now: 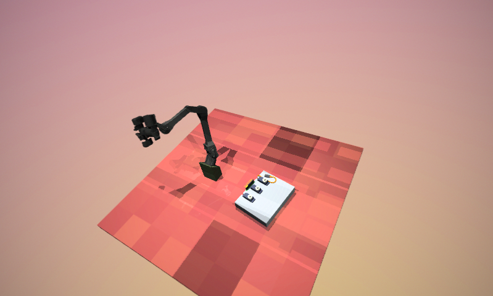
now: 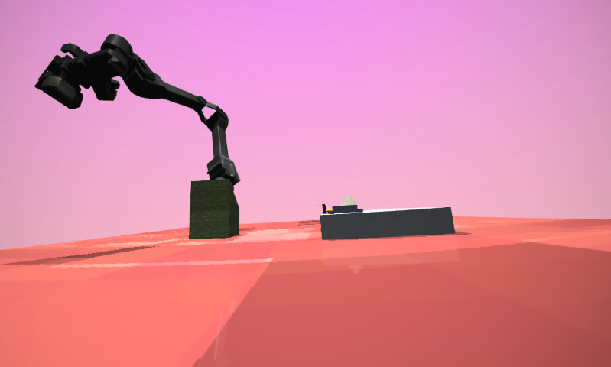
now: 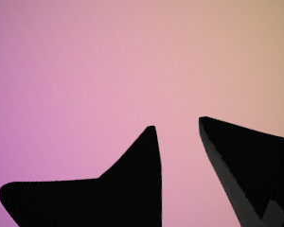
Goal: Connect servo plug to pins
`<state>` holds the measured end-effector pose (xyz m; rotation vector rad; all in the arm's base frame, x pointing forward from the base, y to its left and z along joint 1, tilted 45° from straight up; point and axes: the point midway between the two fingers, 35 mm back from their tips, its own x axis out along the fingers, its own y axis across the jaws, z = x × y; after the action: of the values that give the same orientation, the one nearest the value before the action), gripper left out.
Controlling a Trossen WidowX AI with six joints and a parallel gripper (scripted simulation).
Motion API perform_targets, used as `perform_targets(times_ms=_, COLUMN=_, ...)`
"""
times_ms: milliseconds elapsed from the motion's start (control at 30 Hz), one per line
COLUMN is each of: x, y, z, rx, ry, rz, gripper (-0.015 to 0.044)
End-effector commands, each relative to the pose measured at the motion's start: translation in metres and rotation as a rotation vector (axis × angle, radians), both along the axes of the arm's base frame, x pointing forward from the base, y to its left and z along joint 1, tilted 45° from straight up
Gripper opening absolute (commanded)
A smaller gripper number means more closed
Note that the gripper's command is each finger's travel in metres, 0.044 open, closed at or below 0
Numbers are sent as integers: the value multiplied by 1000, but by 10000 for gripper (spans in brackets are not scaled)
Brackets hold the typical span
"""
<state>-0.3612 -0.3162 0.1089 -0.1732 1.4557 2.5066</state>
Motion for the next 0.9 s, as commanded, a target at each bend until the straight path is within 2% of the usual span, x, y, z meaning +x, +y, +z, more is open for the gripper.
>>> perform_targets(times_ms=0, x=15, y=-14, z=5, rx=20, ry=-12, rz=74, gripper=115)
perform_targets(times_ms=867, x=123, y=-92, z=40, rx=118, ry=-21, rz=498, gripper=115)
